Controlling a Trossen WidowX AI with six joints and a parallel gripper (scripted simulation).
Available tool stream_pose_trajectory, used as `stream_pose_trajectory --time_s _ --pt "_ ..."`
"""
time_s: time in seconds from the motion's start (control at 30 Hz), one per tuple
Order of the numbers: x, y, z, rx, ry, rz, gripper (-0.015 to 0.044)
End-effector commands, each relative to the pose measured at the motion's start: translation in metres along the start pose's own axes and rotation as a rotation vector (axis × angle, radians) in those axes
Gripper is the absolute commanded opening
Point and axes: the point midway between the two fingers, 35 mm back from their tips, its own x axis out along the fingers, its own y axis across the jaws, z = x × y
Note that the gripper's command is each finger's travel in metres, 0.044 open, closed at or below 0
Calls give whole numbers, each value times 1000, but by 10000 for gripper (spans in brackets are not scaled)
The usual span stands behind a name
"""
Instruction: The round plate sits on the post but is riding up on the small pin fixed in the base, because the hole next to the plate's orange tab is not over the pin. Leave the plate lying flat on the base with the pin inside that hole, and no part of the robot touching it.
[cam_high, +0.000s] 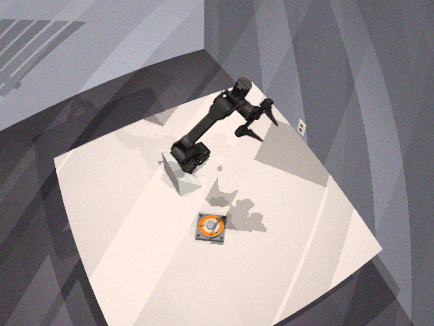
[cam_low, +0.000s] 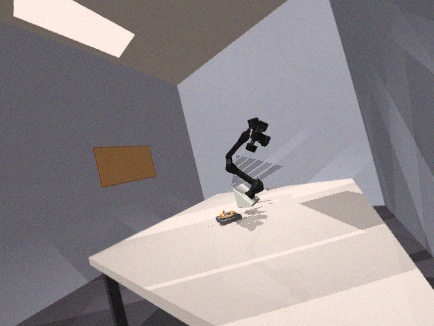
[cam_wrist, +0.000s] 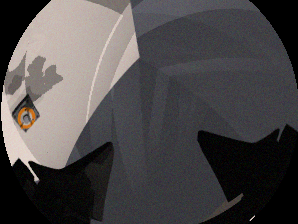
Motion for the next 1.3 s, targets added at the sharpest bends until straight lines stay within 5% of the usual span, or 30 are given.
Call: stream_pose_trajectory --time_s 0.0,0.23,0.47,0.87,1.27 --pt "-2 -2 2 -5 2 -5 374" --pt "-38 -47 95 -191 66 -94 190" --pt "-19 -45 180 -309 75 -49 6" --pt "73 22 231 -406 179 271 0" --pt "163 163 163 -116 376 810 0"
